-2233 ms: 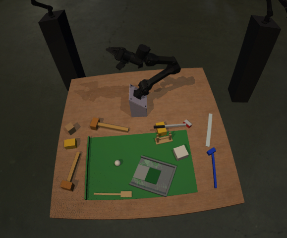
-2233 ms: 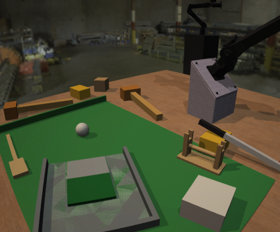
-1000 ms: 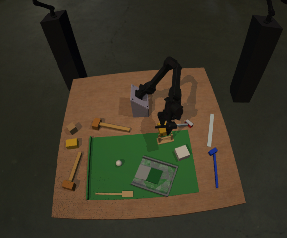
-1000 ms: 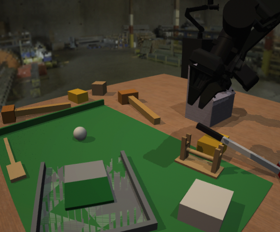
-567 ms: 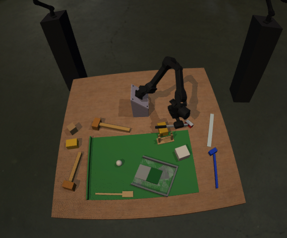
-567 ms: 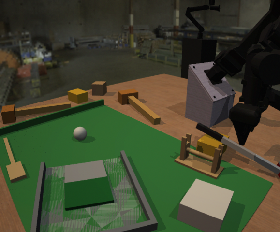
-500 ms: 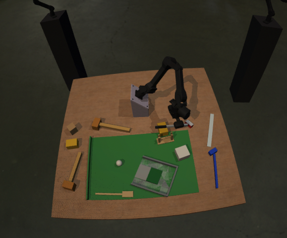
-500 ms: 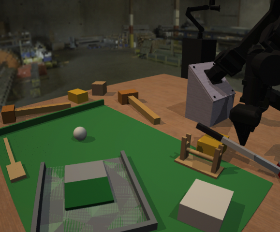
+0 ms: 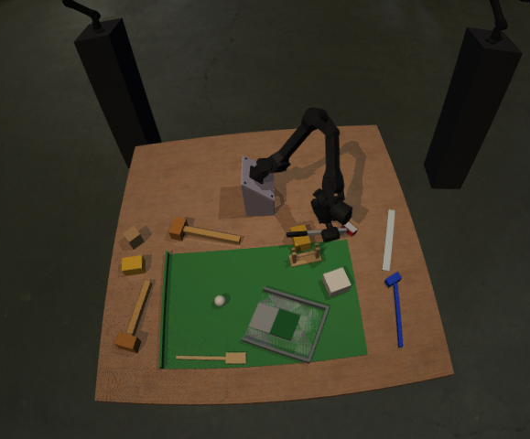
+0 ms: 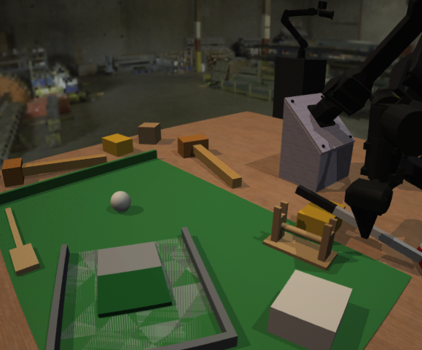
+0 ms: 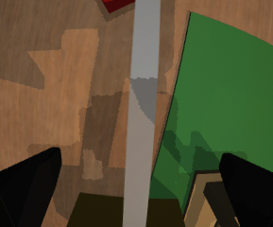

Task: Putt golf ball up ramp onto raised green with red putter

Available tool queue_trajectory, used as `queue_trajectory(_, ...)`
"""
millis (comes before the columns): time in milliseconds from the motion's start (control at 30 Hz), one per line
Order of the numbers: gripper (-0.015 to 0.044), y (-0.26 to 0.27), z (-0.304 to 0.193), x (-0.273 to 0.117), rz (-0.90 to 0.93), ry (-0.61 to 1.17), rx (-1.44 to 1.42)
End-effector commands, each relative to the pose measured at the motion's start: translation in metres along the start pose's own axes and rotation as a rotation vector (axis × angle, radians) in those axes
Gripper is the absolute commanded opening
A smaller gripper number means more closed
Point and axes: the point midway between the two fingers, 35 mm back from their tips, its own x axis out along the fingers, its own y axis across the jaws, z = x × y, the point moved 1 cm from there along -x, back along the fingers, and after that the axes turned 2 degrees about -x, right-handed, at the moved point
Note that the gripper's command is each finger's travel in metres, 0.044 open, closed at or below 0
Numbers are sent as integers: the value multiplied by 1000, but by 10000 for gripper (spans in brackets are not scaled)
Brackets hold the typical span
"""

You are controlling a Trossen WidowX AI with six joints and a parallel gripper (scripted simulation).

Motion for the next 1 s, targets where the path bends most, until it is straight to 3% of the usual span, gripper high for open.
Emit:
queue_trajectory(0, 440, 2, -3, 15, 3, 6, 6)
queue_trajectory(733, 440, 2, -4, 38, 3, 5, 7)
queue_trajectory(967, 256, 2, -3, 35, 7, 1, 3)
